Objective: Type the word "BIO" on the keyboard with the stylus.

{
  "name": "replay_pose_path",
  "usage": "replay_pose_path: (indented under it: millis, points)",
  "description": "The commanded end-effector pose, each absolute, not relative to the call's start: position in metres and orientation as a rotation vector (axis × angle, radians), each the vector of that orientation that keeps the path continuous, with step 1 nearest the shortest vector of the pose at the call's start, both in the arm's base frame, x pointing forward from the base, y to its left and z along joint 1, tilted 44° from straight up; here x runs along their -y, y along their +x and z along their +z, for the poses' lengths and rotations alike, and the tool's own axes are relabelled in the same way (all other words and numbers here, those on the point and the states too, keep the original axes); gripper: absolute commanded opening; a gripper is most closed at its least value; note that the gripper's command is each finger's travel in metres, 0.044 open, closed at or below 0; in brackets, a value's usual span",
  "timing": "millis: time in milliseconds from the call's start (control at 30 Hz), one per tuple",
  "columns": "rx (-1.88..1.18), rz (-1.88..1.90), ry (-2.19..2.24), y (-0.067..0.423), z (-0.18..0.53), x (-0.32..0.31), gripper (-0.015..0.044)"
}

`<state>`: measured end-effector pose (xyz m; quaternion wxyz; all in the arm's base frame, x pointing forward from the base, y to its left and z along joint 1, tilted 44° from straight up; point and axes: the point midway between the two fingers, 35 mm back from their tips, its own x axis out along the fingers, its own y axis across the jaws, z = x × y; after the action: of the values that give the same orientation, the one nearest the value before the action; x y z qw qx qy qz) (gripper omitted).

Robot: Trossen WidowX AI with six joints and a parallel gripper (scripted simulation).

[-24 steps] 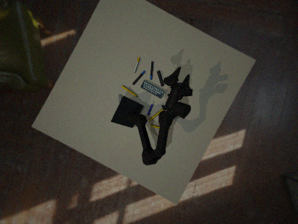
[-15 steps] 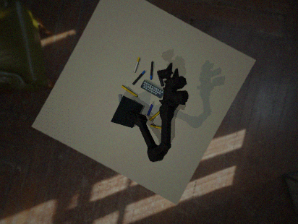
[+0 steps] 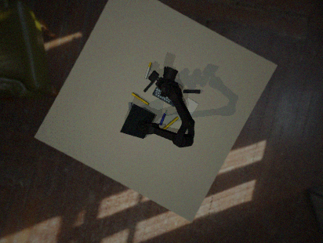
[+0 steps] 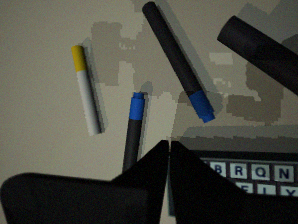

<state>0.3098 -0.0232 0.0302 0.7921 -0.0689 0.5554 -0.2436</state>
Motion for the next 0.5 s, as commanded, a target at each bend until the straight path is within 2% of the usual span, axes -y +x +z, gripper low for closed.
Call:
replay_pose_path:
  millis: [0,100,467]
  points:
    - [-1.388,-0.672,-0.323,0.28,0.001,0.037,0.0]
    - [-1.48,-0.745,-0.443,0.264,-0.009,0.044,0.0]
    - [-1.485,-0.75,-0.452,0.263,-0.009,0.045,0.0]
